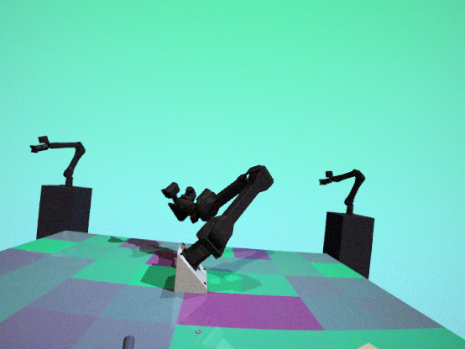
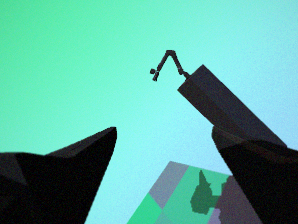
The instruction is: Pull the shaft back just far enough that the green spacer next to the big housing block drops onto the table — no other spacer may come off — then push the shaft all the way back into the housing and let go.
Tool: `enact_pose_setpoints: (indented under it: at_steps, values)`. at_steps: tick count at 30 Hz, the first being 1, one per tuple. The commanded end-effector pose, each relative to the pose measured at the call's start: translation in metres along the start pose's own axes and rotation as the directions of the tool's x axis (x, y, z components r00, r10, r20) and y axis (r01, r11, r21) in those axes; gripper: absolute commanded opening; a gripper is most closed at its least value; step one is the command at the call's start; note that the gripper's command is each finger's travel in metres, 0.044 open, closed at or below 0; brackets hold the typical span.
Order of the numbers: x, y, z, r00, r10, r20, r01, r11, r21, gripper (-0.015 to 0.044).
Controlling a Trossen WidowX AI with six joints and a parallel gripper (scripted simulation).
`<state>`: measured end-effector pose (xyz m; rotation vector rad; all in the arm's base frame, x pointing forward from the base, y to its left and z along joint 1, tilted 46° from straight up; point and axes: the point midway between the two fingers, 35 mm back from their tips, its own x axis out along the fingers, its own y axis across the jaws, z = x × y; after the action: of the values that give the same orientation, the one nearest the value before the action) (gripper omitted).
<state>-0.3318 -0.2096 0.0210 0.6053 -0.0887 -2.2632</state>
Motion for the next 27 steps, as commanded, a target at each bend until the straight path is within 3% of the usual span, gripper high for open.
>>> enact_pose_setpoints:
  at_steps: [1, 7, 16, 20, 27]
  values:
    - [0.001, 0.003, -0.001, 1.0, 0.007, -0.004, -0.007, 1.0, -0.003, 0.0426]
    - [0.019, 0.091, -0.027, 0.963, 0.237, -0.13, -0.249, 0.965, -0.087, 0.044]
    - [0.008, 0.215, -0.076, 0.807, 0.498, -0.317, -0.555, 0.824, -0.119, 0.044]
    - [-0.014, 0.271, -0.106, 0.681, 0.601, -0.419, -0.696, 0.709, -0.113, 0.044]
    - [-0.079, 0.342, -0.179, 0.396, 0.665, -0.634, -0.879, 0.474, -0.052, 0.044]
